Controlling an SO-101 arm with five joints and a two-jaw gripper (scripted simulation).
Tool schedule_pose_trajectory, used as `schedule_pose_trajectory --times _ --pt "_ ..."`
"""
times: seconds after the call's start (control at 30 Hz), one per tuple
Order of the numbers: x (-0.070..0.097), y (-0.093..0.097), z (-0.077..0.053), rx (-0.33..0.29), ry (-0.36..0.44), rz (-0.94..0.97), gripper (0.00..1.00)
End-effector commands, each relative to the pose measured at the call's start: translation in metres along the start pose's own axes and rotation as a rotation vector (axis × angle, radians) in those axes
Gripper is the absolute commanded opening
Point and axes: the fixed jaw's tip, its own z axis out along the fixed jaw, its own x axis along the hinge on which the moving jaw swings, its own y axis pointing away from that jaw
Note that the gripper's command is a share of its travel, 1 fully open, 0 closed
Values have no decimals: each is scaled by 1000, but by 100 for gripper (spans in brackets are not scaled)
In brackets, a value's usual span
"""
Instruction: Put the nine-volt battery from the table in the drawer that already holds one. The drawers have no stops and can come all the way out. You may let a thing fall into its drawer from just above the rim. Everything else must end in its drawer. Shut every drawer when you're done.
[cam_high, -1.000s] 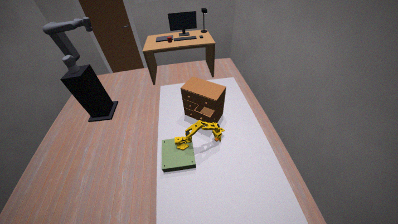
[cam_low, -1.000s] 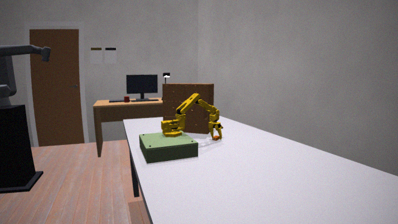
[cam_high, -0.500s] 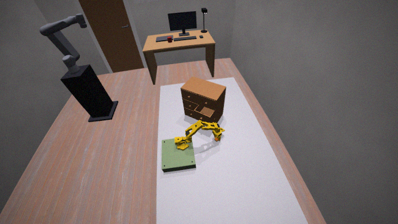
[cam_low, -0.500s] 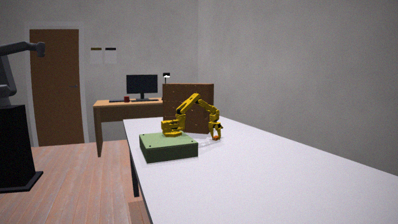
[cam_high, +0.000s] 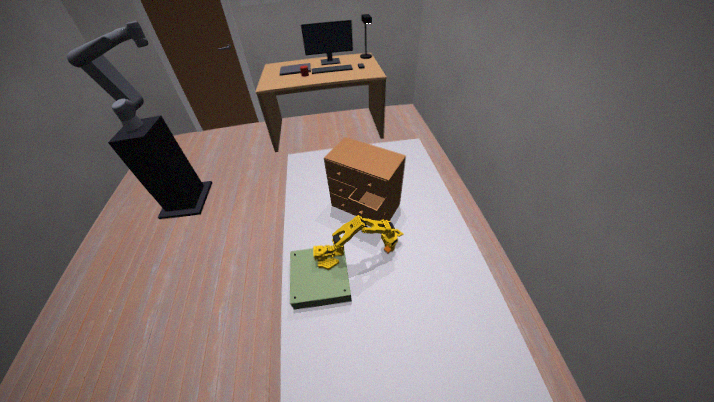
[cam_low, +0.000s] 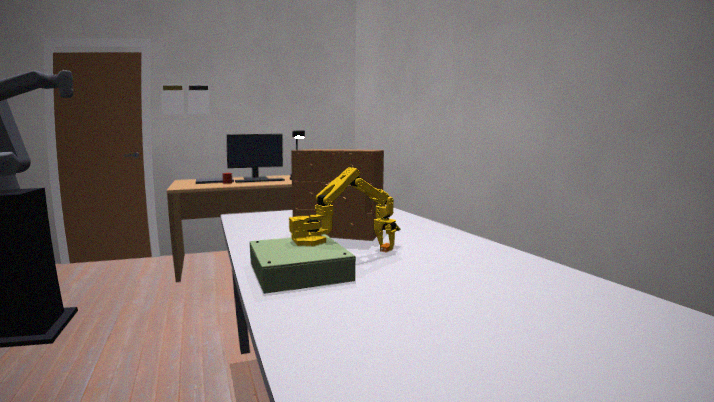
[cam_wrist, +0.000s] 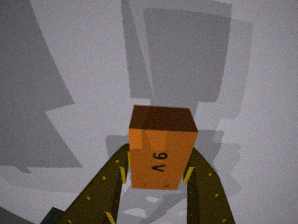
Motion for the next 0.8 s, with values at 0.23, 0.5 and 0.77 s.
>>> schedule_pose_trajectory --times 0.23,0.5,0.77 --pt "0 0 2 -1 -2 -1 9" --pt "0 0 2 -1 -2 -1 3" --pt "0 0 2 -1 -2 -1 0"
